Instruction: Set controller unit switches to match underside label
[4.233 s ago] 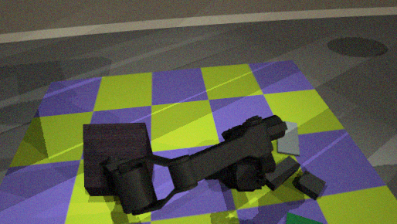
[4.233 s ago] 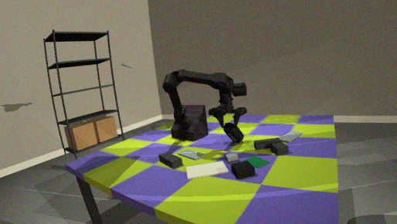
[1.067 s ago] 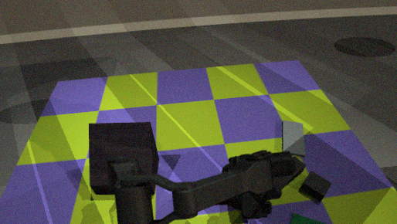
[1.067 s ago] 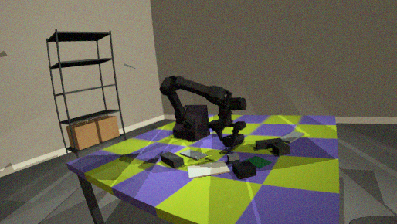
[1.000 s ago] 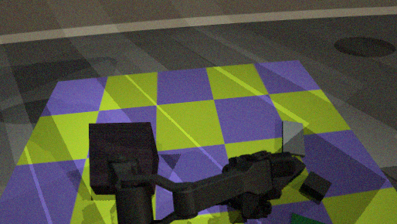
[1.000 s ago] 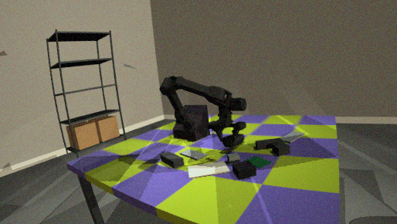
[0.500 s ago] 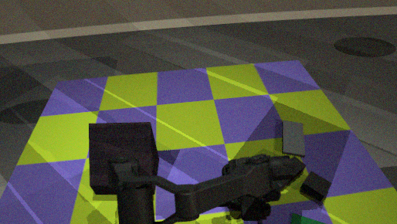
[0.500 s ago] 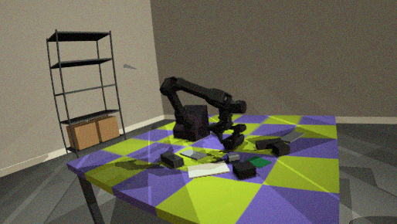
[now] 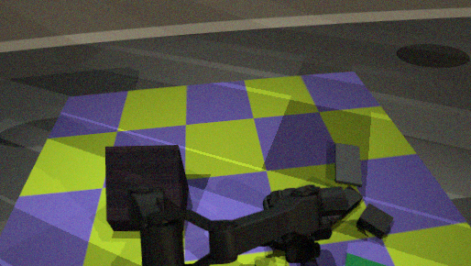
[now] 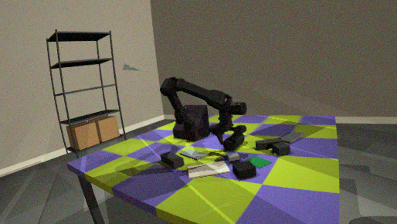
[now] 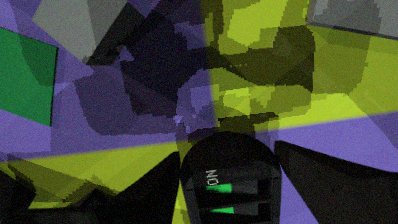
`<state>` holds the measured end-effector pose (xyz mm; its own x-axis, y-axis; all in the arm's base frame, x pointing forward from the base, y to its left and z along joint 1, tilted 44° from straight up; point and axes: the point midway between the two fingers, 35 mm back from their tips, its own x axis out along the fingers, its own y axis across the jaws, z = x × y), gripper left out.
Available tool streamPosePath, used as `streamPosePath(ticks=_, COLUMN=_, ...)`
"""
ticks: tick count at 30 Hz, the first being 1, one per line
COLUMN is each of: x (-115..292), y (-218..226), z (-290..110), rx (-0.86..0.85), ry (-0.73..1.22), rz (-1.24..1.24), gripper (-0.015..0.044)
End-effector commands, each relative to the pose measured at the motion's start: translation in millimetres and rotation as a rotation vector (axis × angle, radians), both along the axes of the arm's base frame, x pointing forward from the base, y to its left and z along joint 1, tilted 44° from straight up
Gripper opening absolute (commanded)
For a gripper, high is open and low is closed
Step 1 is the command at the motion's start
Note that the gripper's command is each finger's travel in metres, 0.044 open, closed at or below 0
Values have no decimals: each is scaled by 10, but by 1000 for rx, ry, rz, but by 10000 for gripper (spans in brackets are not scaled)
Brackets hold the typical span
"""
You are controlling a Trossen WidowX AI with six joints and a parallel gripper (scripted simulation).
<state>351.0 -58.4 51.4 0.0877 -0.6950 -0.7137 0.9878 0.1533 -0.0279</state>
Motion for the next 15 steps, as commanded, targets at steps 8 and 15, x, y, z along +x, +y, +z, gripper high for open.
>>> streamPosePath(ticks=8, x=0, y=0, z=0, rx=0, ry=0, rz=0, gripper=440)
streamPosePath(ticks=15, x=-21, y=210, z=-45, rx=5, ry=1, rz=1, gripper=440)
